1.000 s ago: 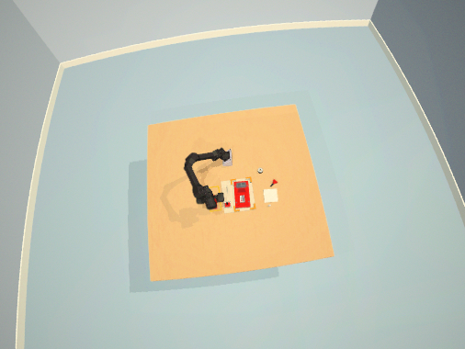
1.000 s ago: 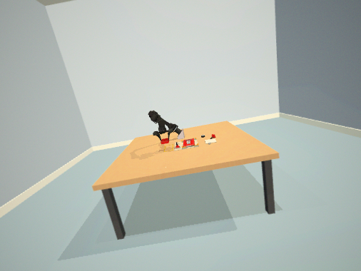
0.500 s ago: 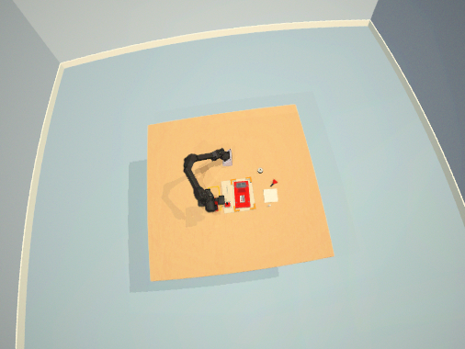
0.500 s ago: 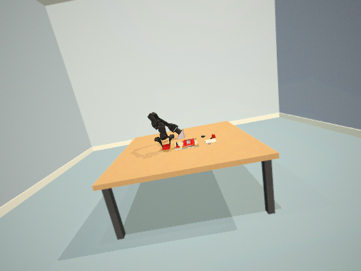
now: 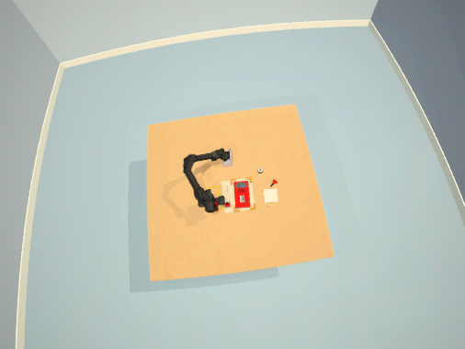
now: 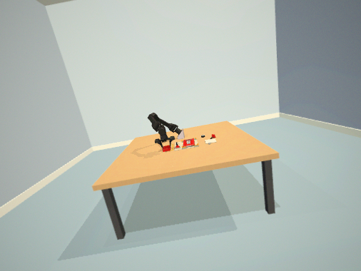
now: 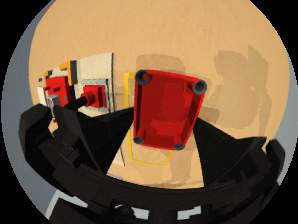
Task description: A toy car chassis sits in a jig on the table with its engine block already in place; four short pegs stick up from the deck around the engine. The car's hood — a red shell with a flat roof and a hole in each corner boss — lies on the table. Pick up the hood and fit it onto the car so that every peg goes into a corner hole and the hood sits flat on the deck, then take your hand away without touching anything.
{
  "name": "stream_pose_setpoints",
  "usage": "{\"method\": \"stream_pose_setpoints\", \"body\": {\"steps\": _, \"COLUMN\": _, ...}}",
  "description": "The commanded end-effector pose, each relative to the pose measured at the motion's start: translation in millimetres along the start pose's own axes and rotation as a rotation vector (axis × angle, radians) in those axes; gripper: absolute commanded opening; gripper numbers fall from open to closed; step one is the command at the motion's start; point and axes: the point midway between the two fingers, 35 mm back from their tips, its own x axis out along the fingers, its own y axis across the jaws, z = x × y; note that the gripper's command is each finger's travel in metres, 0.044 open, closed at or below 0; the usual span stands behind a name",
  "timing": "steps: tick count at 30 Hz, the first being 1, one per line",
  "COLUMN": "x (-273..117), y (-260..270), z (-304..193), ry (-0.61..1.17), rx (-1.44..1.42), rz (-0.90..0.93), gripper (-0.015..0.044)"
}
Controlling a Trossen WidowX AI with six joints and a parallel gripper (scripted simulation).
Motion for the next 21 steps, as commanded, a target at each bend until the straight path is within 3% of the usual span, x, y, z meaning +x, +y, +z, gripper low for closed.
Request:
{"method": "stream_pose_setpoints", "body": {"steps": 1, "x": -1.1, "y": 0.0, "z": 0.8, "ry": -0.003, "rx": 0.002, "rz": 0.000, "gripper": 0.0289}}
{"method": "stream_pose_setpoints", "body": {"steps": 7, "x": -1.1, "y": 0.0, "z": 0.8, "ry": -0.003, "rx": 0.002, "rz": 0.000, "gripper": 0.0440}}
{"method": "stream_pose_setpoints", "body": {"steps": 11, "x": -14.7, "y": 0.6, "z": 1.9, "ry": -0.004, "rx": 0.001, "rz": 0.001, "gripper": 0.0440}}
{"method": "stream_pose_setpoints", "body": {"steps": 17, "x": -77.2, "y": 1.5, "z": -0.9, "ry": -0.012, "rx": -0.001, "rz": -0.003, "gripper": 0.0440}}
{"method": "stream_pose_setpoints", "body": {"steps": 21, "x": -73.3, "y": 2.8, "z": 0.2, "ry": -0.019, "rx": -0.009, "rz": -0.006, "gripper": 0.0440}}
